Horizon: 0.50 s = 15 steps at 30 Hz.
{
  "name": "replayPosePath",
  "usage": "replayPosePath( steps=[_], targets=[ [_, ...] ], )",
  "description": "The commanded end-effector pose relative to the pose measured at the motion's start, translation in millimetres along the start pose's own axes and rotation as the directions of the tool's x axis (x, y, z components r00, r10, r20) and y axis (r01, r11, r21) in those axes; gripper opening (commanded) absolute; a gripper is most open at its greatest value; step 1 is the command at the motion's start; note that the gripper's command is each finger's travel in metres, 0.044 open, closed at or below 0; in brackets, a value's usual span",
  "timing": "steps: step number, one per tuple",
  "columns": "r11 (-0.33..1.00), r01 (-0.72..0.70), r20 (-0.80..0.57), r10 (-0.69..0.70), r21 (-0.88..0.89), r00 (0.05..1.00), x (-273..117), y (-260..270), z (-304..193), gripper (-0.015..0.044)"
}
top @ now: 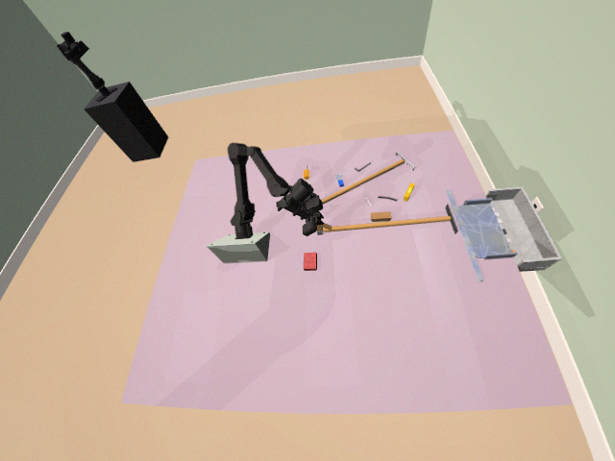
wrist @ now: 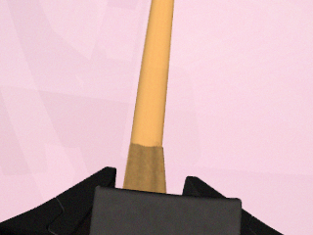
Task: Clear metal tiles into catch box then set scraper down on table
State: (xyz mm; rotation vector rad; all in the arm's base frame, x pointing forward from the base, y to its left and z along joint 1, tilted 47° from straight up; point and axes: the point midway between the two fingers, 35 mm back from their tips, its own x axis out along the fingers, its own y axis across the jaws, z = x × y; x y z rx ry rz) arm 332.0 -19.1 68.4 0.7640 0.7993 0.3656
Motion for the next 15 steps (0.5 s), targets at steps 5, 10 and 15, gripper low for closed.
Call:
replayPosePath(
  steps=[5,10,15],
  targets=[
    [1.0,-0.002,0.012,0.002,-0.008,1.0,-5,-2,-3,0.0],
    [1.0,0.001,0.011,-0.001,-0.005,1.0,-6,-8,-4,0.0],
    [1.0,0.005,0.01,-0.004,-0.002,1.0,-6,-14,-5,0.0]
  ],
)
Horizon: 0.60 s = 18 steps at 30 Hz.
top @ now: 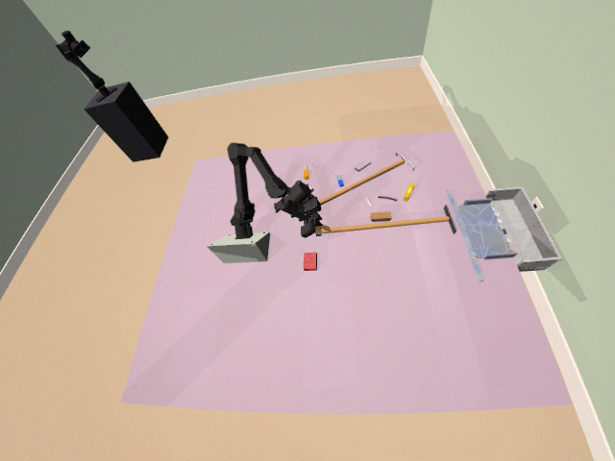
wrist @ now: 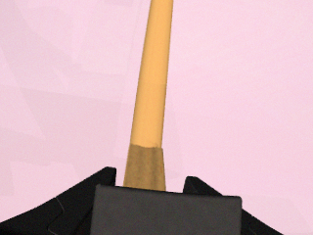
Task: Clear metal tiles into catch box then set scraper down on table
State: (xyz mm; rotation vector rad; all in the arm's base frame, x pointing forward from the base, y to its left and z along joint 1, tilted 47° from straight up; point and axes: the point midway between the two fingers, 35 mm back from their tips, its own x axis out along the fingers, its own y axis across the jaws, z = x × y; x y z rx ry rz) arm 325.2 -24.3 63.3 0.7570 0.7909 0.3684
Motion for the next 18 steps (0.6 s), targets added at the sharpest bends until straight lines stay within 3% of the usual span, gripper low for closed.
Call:
replayPosePath(
  steps=[1,18],
  targets=[
    [1.0,0.007,0.004,-0.007,0.007,1.0,-1,-8,-1,0.0],
    [1.0,0.016,0.002,-0.017,0.018,1.0,-4,-30,-7,0.0]
  ],
)
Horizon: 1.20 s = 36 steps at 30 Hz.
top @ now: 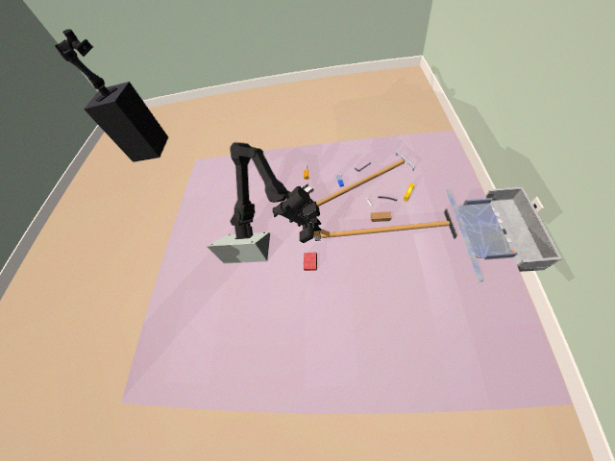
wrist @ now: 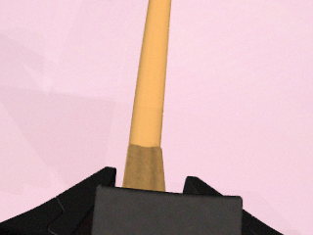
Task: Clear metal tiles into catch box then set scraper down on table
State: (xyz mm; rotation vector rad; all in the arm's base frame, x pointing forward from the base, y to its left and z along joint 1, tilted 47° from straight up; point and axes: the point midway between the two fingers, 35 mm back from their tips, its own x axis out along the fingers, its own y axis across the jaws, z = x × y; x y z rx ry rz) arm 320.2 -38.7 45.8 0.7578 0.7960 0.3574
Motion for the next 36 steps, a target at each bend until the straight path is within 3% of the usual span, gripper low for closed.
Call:
replayPosePath(
  steps=[1,36],
  targets=[
    [1.0,0.007,0.002,-0.007,0.014,1.0,-1,-9,-2,0.0],
    [1.0,0.017,0.011,-0.017,0.019,1.0,23,-22,31,0.0]
  ],
)
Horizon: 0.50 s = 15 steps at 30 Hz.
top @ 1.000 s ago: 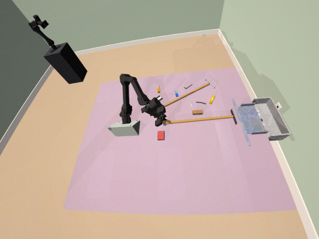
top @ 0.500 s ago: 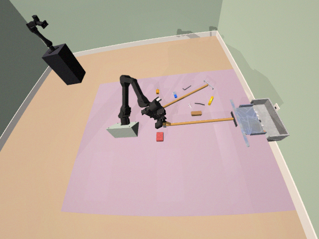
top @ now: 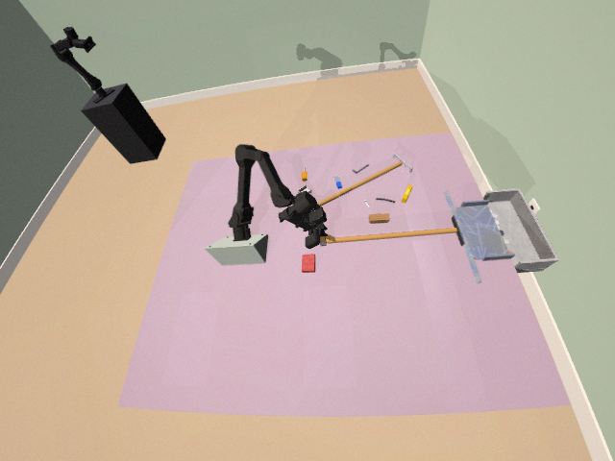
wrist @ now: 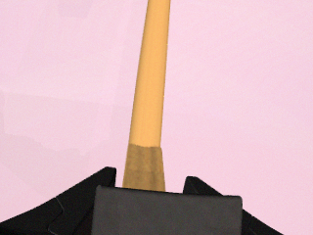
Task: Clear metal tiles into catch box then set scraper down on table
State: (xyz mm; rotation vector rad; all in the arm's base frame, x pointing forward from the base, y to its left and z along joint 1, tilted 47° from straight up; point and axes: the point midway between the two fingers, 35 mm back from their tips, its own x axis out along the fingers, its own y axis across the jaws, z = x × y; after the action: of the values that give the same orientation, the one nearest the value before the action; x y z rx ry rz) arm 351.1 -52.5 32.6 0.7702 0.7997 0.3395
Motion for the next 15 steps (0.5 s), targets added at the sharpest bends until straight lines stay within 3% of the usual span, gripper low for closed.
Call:
replayPosePath(
  steps=[1,15],
  targets=[
    [1.0,0.007,0.008,-0.007,0.002,1.0,5,-2,8,0.0],
    [1.0,0.008,0.013,-0.008,0.004,1.0,17,1,22,0.0]
  ],
)
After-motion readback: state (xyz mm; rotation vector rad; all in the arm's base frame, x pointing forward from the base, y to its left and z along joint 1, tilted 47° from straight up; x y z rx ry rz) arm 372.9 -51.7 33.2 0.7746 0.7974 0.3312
